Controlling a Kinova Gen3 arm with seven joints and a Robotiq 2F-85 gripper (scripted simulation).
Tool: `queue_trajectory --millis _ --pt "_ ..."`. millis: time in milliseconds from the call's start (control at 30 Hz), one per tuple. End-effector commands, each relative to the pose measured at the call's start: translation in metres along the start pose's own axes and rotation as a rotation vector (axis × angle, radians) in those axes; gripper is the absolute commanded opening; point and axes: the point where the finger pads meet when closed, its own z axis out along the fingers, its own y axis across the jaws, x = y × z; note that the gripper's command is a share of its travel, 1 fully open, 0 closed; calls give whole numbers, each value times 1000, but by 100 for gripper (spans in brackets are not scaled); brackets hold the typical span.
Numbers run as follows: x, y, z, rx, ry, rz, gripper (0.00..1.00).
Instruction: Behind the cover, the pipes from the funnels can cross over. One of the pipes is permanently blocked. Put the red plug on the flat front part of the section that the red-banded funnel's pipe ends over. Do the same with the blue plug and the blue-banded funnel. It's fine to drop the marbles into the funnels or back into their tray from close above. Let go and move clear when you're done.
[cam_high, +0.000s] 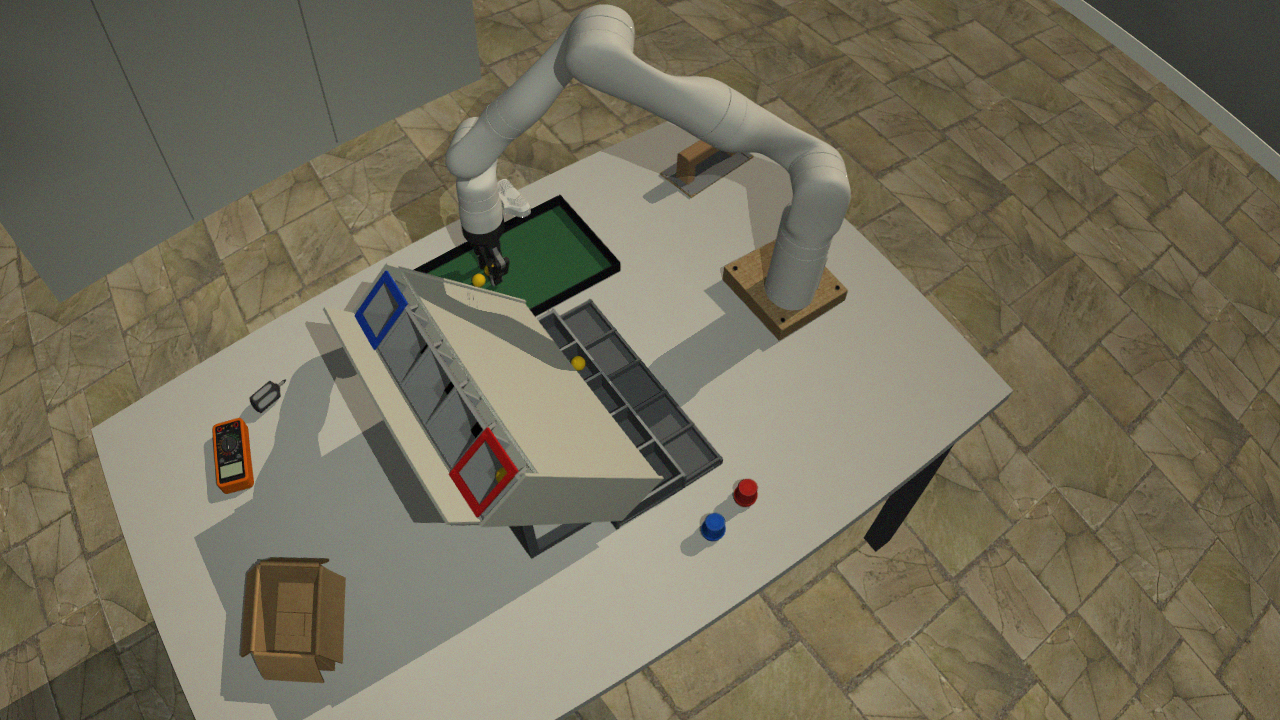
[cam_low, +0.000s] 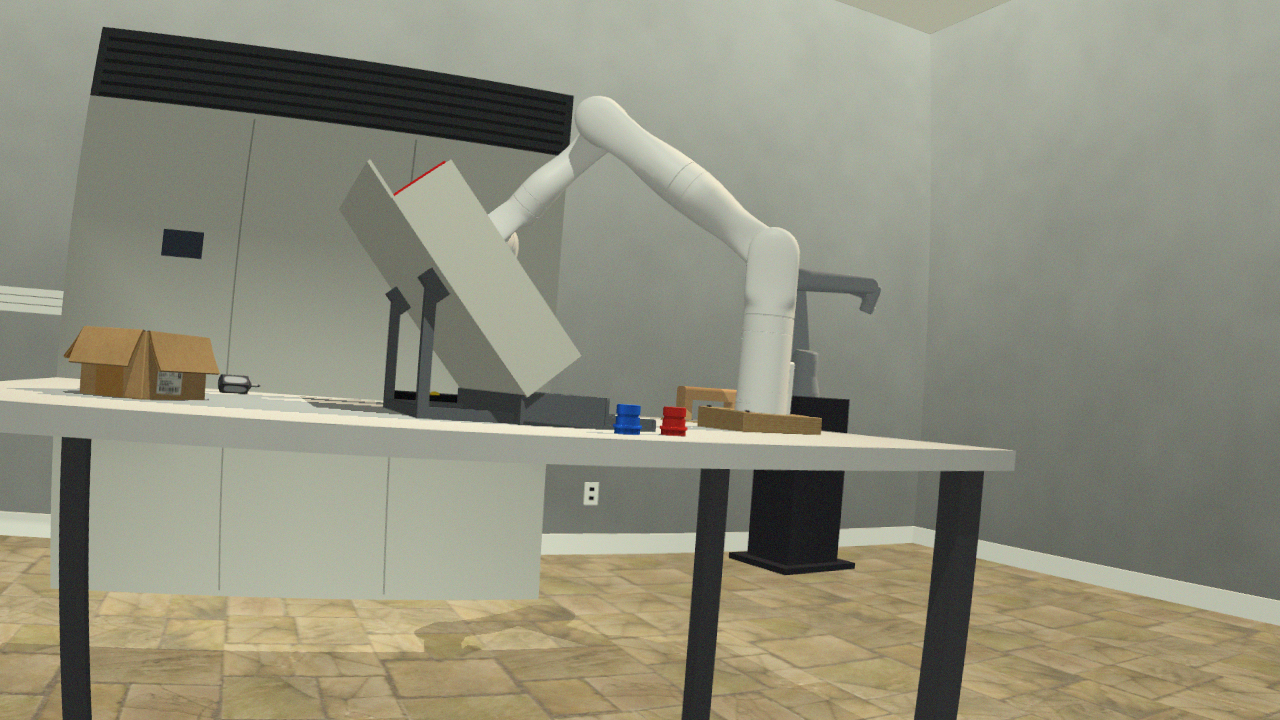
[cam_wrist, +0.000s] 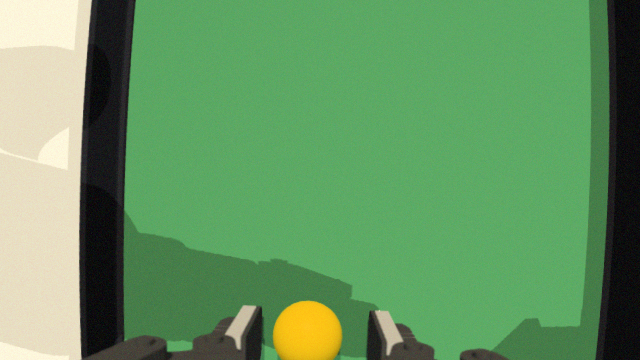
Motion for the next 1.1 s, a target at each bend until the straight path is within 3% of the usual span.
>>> queue_trajectory --millis 0,267,300,1067 --pt "1 -1 1 -6 4 -9 50" --pt "1 -1 1 -6 4 -9 50" --pt "0 -1 0 -1 -1 2 0" --pt "0 -1 0 -1 -2 2 0"
